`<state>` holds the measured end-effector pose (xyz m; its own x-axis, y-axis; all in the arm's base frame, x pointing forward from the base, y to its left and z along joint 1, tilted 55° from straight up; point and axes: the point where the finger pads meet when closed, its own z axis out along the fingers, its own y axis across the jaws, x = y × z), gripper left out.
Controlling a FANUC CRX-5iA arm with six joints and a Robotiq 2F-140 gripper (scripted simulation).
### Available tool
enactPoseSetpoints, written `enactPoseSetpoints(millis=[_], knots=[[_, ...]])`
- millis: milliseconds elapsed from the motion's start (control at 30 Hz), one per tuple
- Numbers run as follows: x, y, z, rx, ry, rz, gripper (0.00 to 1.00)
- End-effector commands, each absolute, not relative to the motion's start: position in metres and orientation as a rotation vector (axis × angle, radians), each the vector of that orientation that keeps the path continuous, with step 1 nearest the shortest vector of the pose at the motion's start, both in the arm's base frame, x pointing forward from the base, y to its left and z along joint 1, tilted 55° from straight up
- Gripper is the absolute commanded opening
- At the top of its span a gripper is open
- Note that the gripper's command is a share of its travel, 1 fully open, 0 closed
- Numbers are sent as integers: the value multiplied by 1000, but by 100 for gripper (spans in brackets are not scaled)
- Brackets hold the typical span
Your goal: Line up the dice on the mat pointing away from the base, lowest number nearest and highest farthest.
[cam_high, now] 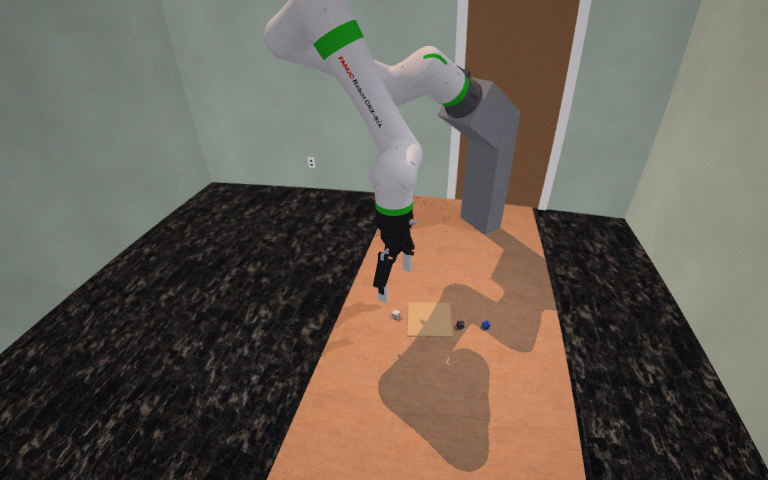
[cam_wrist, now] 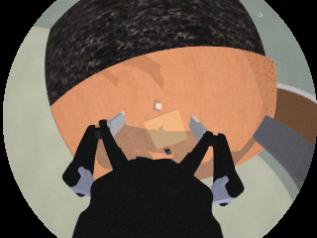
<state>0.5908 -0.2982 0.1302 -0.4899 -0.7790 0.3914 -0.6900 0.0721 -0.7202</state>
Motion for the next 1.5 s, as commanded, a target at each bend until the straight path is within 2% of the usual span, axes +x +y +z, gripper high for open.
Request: enactPoseSetpoints(millis=[0, 433, 867, 1467], knots=[[591, -298, 130, -1532, 2227, -1401, 100], [591, -299, 130, -1640, 2188, -1422, 100], [594, -302, 127, -2188, 1917, -1502, 100], [599, -307, 123, -3025, 1189, -1499, 100]])
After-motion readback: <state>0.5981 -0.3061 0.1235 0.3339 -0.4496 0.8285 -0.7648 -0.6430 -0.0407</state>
